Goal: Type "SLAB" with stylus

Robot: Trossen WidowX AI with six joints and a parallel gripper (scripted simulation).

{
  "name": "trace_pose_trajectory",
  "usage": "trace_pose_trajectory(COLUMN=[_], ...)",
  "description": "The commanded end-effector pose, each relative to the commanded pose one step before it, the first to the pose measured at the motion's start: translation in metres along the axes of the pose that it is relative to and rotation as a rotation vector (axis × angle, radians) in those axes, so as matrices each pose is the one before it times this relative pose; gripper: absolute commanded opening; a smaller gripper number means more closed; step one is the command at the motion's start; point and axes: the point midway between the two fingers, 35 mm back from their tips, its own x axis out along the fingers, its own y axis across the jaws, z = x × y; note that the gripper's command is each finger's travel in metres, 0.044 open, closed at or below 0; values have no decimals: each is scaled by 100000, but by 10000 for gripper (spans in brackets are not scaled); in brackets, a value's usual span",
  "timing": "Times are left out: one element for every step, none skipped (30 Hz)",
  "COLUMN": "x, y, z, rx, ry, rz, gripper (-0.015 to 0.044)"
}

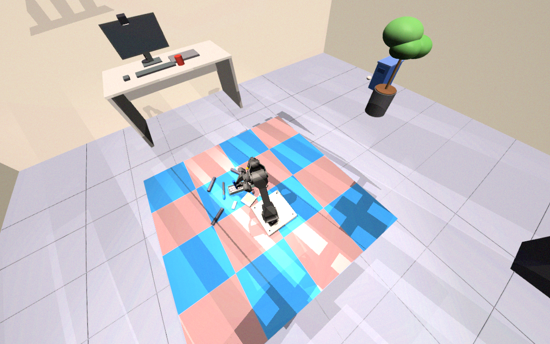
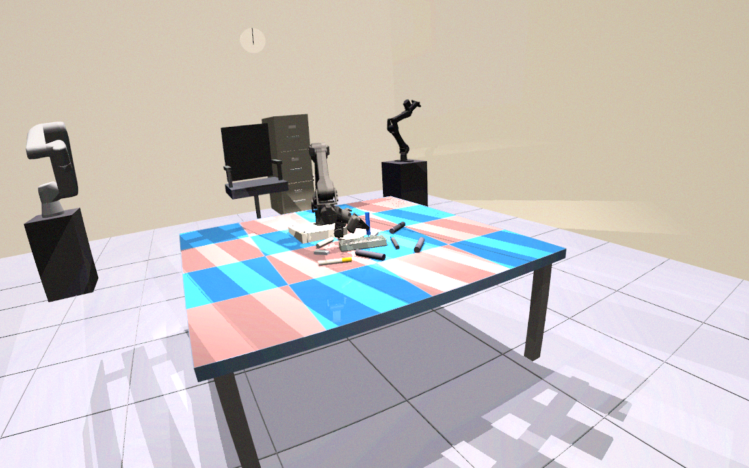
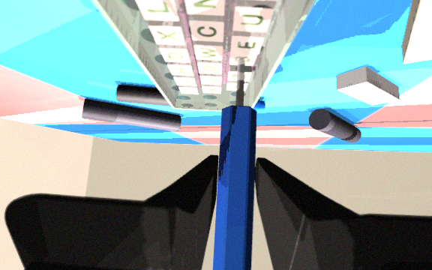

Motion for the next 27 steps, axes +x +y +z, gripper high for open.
trace_pose_trajectory(x=[179, -58, -41, -17, 0, 0, 0, 0, 0, -59, -125, -166, -217, -280, -273, -276, -235, -150, -51, 0, 0, 0, 0, 0, 0, 0, 0], y=[-105, 1, 0, 0, 0, 0, 0, 0, 0, 9, 17, 18, 18, 13, 1, -10, -18, -16, -6, 0, 0, 0, 0, 0, 0, 0, 0], z=[265, -102, -72, -30, 0, 0, 0, 0, 0, -102, -217, -289, -379, -490, -478, -483, -412, -263, -90, 0, 0, 0, 0, 0, 0, 0, 0], rx=[190, -1, -1, 0, 0, 0, 0, 0, 0, -1, -3, -3, -4, -4, -3, -2, -1, 0, 0, 0, 0, 0, 0, 0, 0, 0, 0], ry=[176, 0, 0, 0, 0, 0, 0, 0, 0, 0, -1, -1, -1, -1, -1, -1, -1, -1, 0, 0, 0, 0, 0, 0, 0, 0, 0], rz=[-196, 1, 0, 0, 0, 0, 0, 0, 0, 1, 2, 2, 2, 2, 2, 1, 1, 0, 0, 0, 0, 0, 0, 0, 0, 0, 0], gripper=[81, 81, 81, 81, 81, 81, 81, 81, 81, 81, 81, 81, 81, 81, 81, 81, 81, 81, 81, 81, 81, 81, 81, 81, 81, 81, 81])
